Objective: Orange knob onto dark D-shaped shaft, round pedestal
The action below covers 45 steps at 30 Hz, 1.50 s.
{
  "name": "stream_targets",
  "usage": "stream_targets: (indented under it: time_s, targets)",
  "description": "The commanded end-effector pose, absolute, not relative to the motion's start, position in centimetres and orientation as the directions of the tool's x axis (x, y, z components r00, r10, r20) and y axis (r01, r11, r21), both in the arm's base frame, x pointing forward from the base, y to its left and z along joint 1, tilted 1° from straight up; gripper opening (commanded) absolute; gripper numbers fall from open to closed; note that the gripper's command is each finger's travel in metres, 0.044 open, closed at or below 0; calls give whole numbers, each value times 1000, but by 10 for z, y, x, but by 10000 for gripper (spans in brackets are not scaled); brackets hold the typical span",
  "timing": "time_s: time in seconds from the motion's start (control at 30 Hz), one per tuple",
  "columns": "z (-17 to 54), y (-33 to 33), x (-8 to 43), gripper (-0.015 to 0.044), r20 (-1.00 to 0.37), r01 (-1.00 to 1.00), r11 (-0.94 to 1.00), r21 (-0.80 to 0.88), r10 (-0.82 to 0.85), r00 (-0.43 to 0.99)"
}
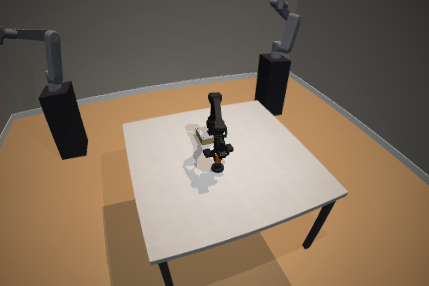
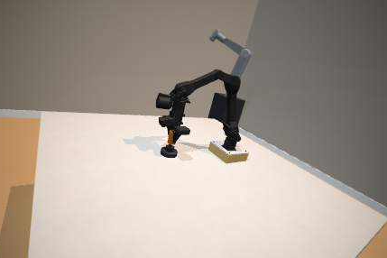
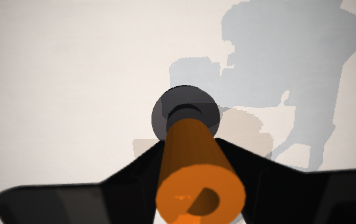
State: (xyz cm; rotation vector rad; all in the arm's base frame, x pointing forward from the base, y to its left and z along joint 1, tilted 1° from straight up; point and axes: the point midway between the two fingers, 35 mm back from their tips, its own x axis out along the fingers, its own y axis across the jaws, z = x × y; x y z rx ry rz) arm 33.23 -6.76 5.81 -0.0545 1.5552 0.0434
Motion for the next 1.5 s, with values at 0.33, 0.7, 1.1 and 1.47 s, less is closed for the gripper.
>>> stream_targets:
  time_s: [0.33,0.7,1.1,1.47]
  targets:
    - [57,-68,338,0,-1000,-216,976,-17,-13,22]
    - [56,-68,337,0,-1000,-216,976,-17,-13,22]
    - [58,-68,334,0,-1000,-216,976,-17,-13,22]
    - [60,-68,331,0,-1000,-405,914,-20,-13,22]
